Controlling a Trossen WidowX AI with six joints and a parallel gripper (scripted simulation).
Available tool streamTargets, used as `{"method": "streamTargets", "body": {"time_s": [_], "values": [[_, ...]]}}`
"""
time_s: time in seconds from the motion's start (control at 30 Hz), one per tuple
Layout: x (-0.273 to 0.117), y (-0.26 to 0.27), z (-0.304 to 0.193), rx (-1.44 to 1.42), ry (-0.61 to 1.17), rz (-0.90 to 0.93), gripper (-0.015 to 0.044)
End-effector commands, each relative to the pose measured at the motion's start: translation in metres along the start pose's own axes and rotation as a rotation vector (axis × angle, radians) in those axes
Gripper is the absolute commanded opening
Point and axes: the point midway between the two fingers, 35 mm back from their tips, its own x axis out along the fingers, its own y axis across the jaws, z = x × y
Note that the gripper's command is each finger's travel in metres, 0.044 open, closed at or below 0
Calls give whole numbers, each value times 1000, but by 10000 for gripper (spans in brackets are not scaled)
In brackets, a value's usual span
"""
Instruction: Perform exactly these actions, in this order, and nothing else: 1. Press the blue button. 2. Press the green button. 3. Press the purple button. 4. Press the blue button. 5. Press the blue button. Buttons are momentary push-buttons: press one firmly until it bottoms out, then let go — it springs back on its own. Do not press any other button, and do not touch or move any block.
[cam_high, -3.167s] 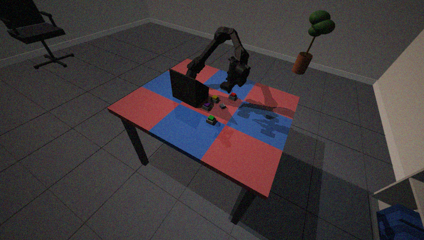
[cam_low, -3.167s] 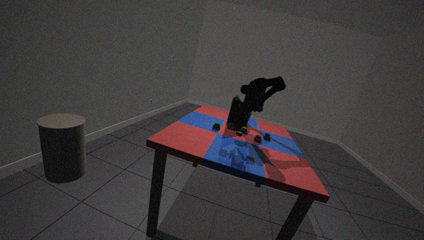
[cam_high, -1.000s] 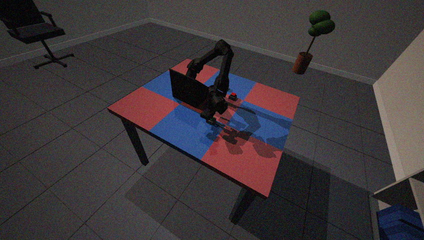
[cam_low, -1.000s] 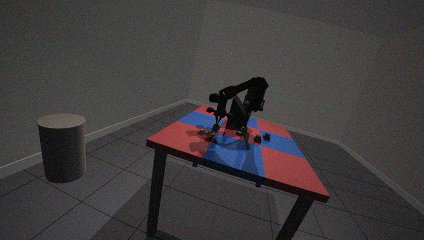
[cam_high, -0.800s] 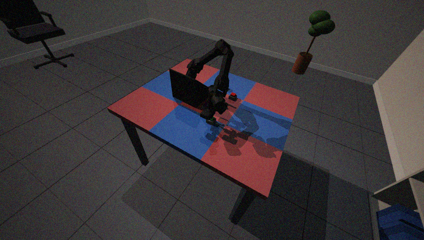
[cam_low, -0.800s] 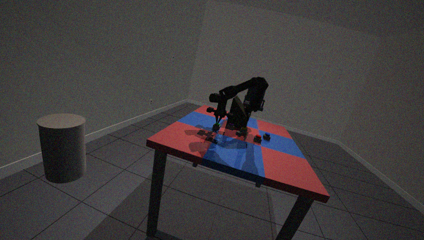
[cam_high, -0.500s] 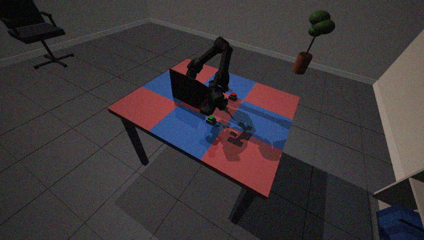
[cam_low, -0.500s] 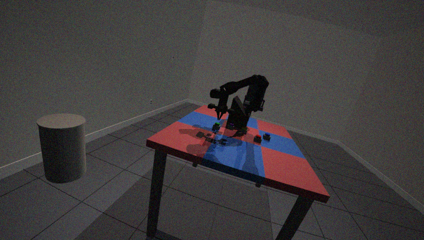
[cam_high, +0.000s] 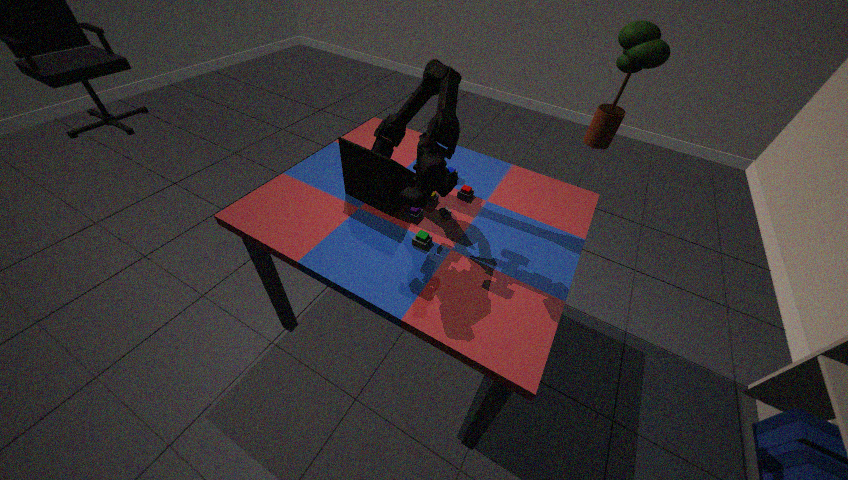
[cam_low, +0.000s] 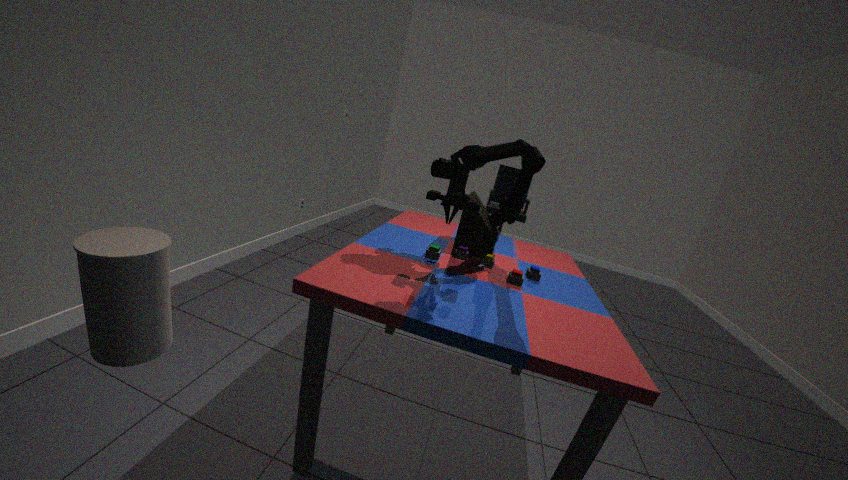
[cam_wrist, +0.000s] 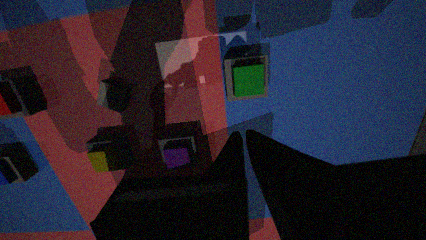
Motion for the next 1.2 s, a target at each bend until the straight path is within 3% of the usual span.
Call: {"method": "streamTargets", "body": {"time_s": [0.0,0.23,0.4,0.57,1.17], "values": [[-3,30,-29,0,3,-1,20],[4,73,-73,2,6,1,20],[6,73,-73,2,6,1,20],[63,74,-73,1,5,3,20],[87,74,-73,1,5,4,20]]}}
